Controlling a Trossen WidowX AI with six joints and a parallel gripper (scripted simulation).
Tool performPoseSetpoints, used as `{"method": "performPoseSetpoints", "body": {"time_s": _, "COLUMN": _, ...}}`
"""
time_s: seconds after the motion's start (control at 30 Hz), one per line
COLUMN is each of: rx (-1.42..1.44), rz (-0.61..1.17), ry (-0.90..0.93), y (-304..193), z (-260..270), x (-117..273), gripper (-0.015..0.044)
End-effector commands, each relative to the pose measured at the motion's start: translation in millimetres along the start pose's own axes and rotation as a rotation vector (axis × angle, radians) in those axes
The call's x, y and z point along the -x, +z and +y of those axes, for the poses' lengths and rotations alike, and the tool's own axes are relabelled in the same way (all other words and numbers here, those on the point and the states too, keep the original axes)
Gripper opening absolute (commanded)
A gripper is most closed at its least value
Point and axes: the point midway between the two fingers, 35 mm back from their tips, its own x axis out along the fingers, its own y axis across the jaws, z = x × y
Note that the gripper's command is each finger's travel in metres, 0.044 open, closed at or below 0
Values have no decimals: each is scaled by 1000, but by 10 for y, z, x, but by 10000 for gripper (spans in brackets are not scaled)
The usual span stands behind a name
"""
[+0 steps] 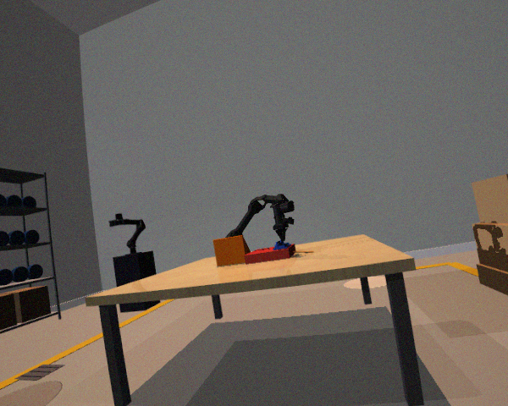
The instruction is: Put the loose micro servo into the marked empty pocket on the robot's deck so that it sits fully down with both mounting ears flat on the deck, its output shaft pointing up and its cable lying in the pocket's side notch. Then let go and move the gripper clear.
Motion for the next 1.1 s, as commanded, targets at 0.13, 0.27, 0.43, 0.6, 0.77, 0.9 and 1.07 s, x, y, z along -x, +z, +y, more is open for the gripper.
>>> {"method": "performPoseSetpoints", "body": {"time_s": 0.13, "rx": -1, "rz": -5, "ry": -8, "y": -127, "z": -31, "x": 158, "gripper": 266}}
{"method": "performPoseSetpoints", "body": {"time_s": 0.27, "rx": -2, "rz": -2, "ry": -17, "y": -576, "z": -77, "x": 475, "gripper": 371}}
{"method": "performPoseSetpoints", "body": {"time_s": 0.43, "rx": 2, "rz": 4, "ry": -8, "y": -1068, "z": -40, "x": 725, "gripper": 440}}
{"method": "performPoseSetpoints", "body": {"time_s": 0.6, "rx": 1, "rz": 0, "ry": -11, "y": -1066, "z": -41, "x": 741, "gripper": 440}}
{"method": "performPoseSetpoints", "body": {"time_s": 0.77, "rx": -24, "rz": -59, "ry": -67, "y": -1031, "z": -63, "x": 1051, "gripper": 440}}
{"method": "performPoseSetpoints", "body": {"time_s": 0.9, "rx": -30, "rz": -74, "ry": -82, "y": -1028, "z": -65, "x": 1135, "gripper": 440}}
{"method": "performPoseSetpoints", "body": {"time_s": 1.07, "rx": -30, "rz": -74, "ry": -82, "y": -1028, "z": -65, "x": 1135, "gripper": 440}}
